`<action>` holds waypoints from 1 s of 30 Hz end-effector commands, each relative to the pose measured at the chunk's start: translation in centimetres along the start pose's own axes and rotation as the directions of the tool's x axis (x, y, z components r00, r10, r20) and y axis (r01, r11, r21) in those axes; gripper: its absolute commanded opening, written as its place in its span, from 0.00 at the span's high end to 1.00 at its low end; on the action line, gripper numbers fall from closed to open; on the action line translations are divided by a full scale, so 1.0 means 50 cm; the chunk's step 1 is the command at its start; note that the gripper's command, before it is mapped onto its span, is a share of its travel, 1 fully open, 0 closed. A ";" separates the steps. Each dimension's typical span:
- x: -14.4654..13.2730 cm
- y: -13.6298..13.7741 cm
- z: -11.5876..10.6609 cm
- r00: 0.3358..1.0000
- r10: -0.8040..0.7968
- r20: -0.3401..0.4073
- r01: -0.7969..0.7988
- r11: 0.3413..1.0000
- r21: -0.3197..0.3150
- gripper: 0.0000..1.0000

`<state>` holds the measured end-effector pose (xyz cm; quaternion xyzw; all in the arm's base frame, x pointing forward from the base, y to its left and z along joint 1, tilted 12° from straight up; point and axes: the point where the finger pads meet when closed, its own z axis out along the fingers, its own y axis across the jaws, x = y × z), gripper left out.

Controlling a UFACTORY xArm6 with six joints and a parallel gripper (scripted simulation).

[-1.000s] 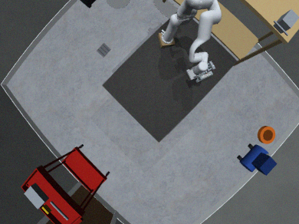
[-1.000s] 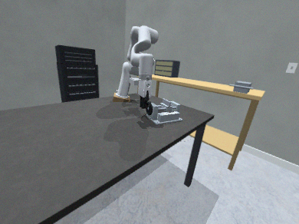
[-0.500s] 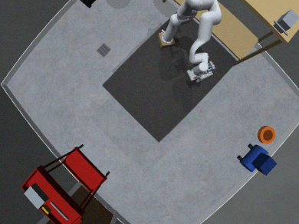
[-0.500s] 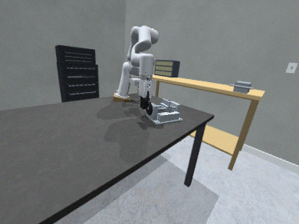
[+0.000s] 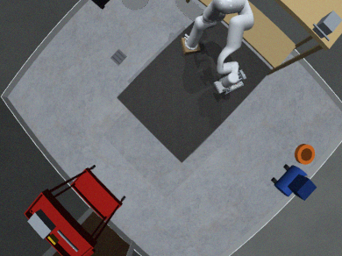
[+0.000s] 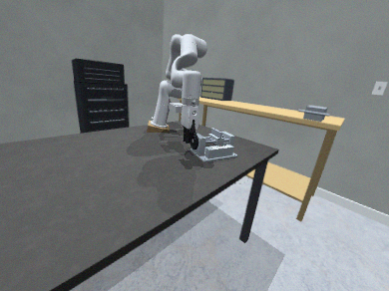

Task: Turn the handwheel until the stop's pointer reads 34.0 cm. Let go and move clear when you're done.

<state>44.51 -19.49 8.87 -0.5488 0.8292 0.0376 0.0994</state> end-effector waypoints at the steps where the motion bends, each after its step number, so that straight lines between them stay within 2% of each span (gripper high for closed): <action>1: 0.000 -0.008 0.003 1.000 0.000 0.000 0.000 1.000 0.002 0.94; 13: 0.000 -0.021 0.022 1.000 0.000 0.000 0.000 1.000 0.002 0.94; 30: 0.000 -0.019 0.073 1.000 0.000 0.000 0.000 1.000 0.002 0.94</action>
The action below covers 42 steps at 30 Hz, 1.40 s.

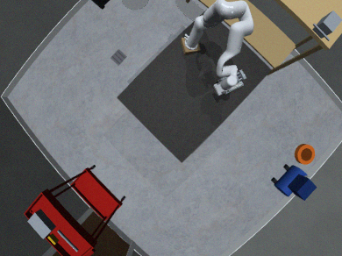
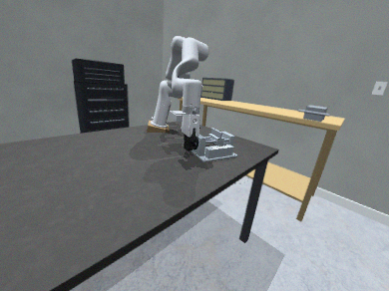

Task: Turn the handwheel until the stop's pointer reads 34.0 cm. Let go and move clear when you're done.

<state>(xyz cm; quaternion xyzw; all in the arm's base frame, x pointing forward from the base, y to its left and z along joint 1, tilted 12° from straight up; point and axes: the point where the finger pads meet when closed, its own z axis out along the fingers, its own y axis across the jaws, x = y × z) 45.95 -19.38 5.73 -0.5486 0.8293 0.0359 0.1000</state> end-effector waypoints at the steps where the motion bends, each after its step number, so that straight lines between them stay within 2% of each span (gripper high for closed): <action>1: 0.000 0.006 0.010 1.000 0.000 0.001 0.000 1.000 -0.001 0.94; 12: 0.000 0.034 0.033 1.000 0.000 0.001 0.000 1.000 -0.001 0.94; 23: 0.000 0.061 0.036 1.000 0.000 0.001 0.000 1.000 -0.001 0.94; 42: 0.000 0.107 0.000 1.000 0.000 0.001 0.000 1.000 -0.001 0.94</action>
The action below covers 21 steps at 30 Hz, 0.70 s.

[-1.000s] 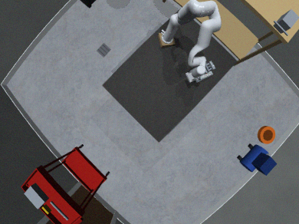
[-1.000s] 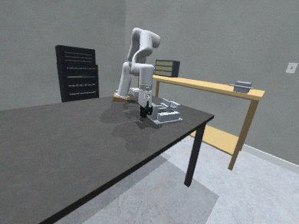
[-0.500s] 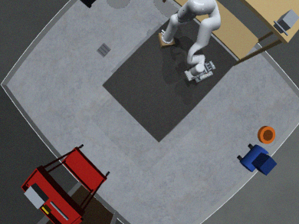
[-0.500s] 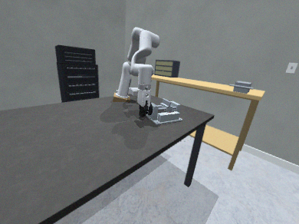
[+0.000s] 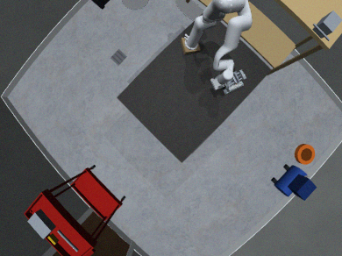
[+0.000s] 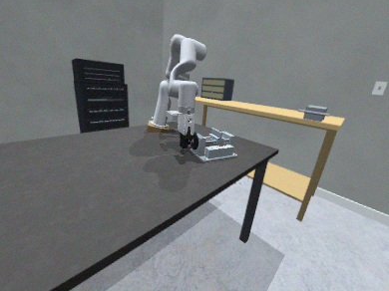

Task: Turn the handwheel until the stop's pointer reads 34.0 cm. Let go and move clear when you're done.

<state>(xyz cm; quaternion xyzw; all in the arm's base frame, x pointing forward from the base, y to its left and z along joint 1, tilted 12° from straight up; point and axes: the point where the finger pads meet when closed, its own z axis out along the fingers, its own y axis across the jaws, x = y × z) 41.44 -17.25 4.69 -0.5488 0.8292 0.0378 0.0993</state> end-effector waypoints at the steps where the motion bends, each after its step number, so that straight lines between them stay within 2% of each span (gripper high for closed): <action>1: 0.000 0.008 -0.020 1.000 0.000 0.000 0.000 1.000 0.003 0.94; 11: 0.000 0.007 -0.056 1.000 0.000 0.000 0.000 1.000 0.003 0.94; 21: 0.000 -0.022 -0.089 1.000 0.000 0.000 0.000 1.000 0.003 0.94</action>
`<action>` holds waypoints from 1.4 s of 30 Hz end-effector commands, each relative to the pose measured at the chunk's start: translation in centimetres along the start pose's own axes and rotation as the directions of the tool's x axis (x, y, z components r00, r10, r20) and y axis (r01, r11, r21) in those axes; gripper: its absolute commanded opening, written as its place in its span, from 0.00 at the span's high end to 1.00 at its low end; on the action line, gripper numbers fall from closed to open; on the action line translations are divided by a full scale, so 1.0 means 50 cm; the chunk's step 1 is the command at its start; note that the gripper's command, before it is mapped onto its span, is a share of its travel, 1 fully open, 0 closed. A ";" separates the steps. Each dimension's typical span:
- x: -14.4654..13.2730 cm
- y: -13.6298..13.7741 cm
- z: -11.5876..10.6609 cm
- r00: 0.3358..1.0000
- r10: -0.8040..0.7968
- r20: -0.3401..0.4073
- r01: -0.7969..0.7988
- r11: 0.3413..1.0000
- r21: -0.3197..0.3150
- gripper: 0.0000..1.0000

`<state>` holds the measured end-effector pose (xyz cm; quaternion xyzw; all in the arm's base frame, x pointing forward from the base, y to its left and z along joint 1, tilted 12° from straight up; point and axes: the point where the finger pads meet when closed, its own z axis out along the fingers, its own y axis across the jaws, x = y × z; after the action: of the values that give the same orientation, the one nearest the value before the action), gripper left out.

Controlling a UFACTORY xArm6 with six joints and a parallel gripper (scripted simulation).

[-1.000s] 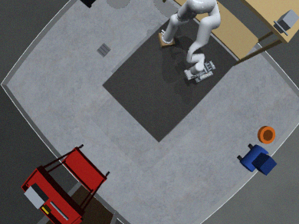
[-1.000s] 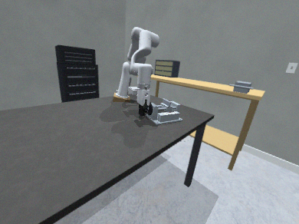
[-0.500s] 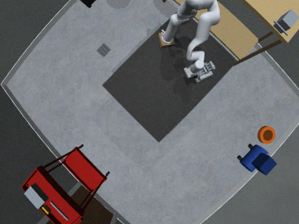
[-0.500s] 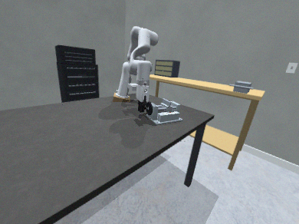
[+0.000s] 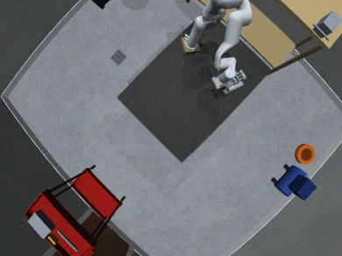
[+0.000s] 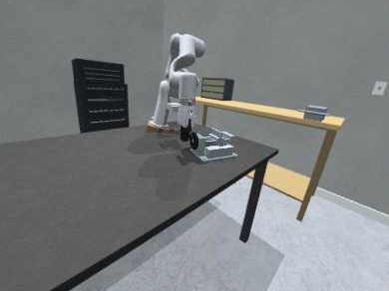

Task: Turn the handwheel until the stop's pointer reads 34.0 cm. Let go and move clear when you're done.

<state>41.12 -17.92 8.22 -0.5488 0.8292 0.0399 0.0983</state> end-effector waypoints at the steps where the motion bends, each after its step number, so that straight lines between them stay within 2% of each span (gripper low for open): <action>1: 0.000 -0.022 -0.018 1.000 -0.001 -0.001 0.001 1.000 0.007 0.94; 22: 0.000 -0.082 -0.008 1.000 -0.001 -0.001 0.001 1.000 0.007 0.94; 32: 0.000 -0.101 0.032 1.000 -0.001 -0.001 0.001 1.000 0.007 0.94; 42: 0.000 -0.090 0.070 1.000 -0.001 -0.001 0.001 1.000 0.007 0.94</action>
<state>45.96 -19.38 5.74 -0.5486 0.8293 0.0352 0.1003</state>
